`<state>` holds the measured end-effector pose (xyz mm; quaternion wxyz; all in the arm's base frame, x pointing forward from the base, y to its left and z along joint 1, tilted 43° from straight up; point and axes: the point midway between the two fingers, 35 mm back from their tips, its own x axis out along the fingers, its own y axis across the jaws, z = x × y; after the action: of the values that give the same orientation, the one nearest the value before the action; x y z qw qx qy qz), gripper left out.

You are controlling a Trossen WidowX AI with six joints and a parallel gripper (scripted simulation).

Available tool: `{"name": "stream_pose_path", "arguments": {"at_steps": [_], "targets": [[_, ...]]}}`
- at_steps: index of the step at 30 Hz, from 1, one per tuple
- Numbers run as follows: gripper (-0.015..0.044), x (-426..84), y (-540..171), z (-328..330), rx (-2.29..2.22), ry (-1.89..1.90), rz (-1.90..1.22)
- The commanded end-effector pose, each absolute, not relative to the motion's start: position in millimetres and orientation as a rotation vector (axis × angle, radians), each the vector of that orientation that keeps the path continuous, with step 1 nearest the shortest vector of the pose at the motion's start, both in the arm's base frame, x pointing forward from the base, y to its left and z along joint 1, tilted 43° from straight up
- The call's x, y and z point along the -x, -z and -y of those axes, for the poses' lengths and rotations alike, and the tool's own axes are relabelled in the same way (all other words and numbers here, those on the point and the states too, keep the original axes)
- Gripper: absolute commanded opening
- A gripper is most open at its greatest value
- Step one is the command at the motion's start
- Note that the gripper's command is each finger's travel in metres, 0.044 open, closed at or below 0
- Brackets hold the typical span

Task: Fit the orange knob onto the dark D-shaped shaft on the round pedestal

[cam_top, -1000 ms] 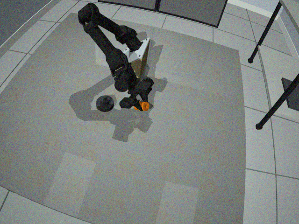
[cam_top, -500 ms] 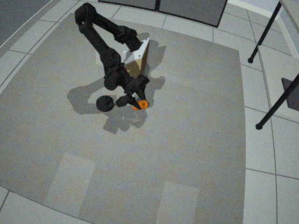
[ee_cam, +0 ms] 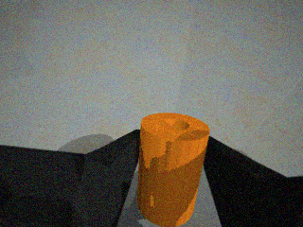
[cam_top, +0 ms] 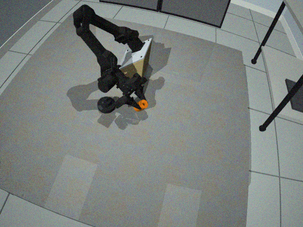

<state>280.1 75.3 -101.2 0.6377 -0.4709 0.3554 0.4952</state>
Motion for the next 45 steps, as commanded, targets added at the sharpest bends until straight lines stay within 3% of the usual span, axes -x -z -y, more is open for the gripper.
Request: {"name": "stream_pose_path", "arguments": {"at_steps": [1,20,23,45], "targets": [[0.0181,-278,100,-71,1.038,-1.160,-0.761],[0.0181,-275,95,-60,0.946,-1.219,-0.651],[0.0260,-276,96,-61,0.933,-1.229,-0.636],[0.0260,-276,96,-61,0.933,-1.229,-0.636]]}}
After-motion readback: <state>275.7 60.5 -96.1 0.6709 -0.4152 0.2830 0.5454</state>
